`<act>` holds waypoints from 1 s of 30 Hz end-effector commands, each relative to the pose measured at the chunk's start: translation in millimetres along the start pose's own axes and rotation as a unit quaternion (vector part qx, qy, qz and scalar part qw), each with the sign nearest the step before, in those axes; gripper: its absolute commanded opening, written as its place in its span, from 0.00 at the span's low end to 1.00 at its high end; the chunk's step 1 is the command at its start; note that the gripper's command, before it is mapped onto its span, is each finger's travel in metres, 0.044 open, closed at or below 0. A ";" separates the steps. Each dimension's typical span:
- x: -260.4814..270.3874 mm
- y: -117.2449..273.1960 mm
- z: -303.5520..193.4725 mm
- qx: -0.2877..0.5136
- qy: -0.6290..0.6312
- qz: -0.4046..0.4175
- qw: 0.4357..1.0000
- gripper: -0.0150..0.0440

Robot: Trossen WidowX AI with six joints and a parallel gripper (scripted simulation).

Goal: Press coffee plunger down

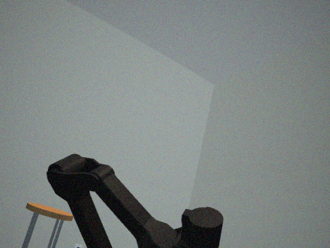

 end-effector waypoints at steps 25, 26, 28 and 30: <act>0.1 1.0 1.8 0.000 0.000 0.000 1.000 1.00; 0.3 2.9 5.0 0.001 0.000 0.001 1.000 1.00; 0.3 10.2 16.0 0.004 0.000 0.002 1.000 1.00; -1.6 21.0 29.5 0.006 0.007 0.003 1.000 1.00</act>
Point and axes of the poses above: the point midway between the two fingers, 35 mm back from their tips, its own y axis back along the fingers, its own x axis across the jaws, z = x × y, the point moved 10 cm from there along y, back along the fingers, and after that the axes turned 4 degrees about y, right-handed, at the moved point
